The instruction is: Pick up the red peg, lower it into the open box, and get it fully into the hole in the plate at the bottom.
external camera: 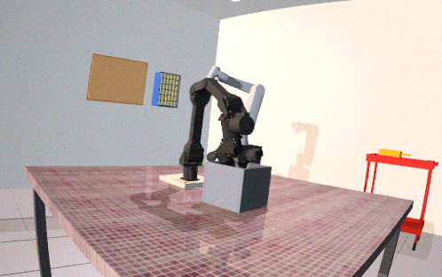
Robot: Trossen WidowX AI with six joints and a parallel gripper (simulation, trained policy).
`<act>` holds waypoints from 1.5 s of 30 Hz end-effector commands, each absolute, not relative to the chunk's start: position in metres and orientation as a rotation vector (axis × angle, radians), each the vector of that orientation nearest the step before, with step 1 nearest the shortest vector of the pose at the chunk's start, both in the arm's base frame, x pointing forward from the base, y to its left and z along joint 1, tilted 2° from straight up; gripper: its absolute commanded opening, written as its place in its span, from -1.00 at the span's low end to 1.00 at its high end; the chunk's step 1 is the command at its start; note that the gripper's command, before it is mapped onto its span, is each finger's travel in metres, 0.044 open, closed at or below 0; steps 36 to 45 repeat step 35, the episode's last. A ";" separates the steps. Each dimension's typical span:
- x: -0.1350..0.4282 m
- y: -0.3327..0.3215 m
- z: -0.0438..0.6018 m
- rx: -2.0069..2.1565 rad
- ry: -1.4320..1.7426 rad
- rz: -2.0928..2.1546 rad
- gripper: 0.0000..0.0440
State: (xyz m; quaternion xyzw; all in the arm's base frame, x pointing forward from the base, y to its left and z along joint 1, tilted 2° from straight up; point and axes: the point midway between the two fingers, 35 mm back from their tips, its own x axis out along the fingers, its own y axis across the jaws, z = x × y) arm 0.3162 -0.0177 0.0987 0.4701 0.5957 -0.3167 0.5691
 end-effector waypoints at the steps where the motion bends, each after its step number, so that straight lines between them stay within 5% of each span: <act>1: 0.318 -0.022 0.084 1.112 1.451 -0.742 -0.36; 45: 0.366 -0.025 0.150 1.325 1.419 -0.428 -0.37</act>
